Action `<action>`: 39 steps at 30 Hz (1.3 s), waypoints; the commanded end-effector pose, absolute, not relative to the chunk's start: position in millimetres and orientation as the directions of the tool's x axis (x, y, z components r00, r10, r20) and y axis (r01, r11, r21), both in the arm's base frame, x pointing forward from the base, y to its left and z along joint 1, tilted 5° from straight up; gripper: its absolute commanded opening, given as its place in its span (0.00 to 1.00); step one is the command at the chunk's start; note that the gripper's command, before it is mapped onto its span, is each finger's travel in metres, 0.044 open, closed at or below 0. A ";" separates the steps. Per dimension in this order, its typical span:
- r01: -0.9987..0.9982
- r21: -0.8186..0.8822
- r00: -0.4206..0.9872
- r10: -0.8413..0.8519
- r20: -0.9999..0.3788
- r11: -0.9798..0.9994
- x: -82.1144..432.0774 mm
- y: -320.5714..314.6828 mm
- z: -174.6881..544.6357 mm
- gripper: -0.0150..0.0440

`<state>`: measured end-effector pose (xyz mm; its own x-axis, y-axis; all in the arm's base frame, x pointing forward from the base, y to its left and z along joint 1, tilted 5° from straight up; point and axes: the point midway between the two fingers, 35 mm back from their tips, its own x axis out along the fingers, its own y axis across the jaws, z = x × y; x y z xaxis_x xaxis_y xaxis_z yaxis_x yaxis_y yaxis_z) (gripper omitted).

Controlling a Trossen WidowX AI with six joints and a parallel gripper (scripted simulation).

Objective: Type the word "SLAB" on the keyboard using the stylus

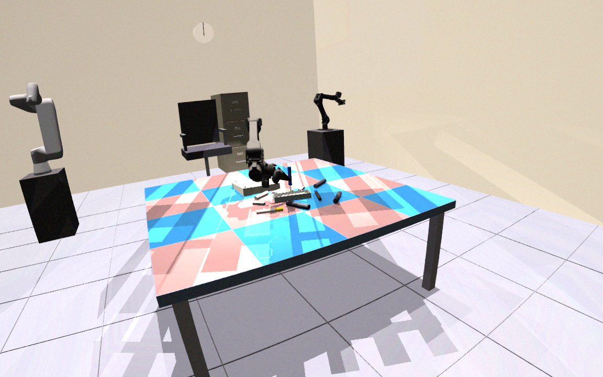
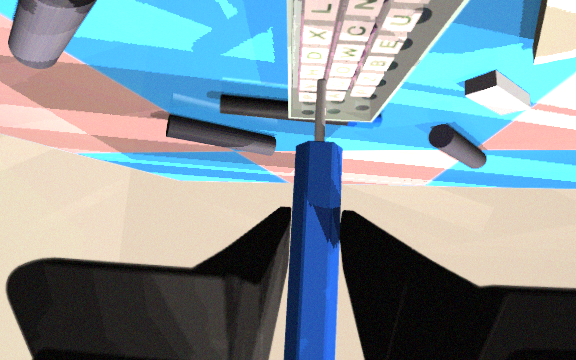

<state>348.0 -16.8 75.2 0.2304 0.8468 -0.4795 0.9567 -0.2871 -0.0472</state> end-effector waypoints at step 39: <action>0.957 -0.047 0.232 0.851 -0.471 -0.287 355.2 67.9 65.1 0.25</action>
<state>356.8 67.1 69.1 0.2348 0.8494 -0.4726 0.9574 -0.2862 -0.0386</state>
